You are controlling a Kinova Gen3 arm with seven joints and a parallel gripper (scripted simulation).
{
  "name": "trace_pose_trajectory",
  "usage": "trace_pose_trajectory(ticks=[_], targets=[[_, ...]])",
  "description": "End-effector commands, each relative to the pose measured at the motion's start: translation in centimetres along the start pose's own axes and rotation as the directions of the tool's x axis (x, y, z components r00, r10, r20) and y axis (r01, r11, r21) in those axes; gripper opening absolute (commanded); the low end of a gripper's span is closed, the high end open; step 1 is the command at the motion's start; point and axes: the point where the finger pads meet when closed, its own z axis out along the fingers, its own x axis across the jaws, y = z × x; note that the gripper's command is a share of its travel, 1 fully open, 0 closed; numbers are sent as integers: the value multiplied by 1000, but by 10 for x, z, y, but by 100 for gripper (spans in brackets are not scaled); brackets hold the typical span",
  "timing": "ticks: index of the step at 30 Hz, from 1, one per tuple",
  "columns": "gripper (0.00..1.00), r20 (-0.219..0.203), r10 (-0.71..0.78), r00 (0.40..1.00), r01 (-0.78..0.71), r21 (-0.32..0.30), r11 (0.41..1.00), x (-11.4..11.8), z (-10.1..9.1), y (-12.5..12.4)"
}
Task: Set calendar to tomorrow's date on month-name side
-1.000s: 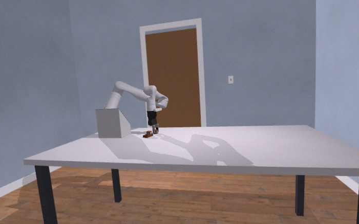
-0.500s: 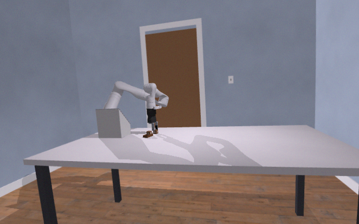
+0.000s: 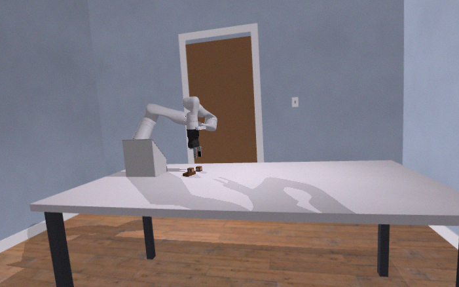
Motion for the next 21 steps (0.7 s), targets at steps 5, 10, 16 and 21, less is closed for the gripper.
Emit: trace_pose_trajectory(ticks=[5, 10, 16, 21], targets=[[87, 5, 3, 1000, -3, 14, 1000, 0, -11, -4], [100, 5, 3, 1000, -3, 14, 1000, 0, -11, -4], [100, 5, 3, 1000, -3, 14, 1000, 0, -11, -4], [100, 5, 3, 1000, -3, 14, 1000, 0, -11, -4]])
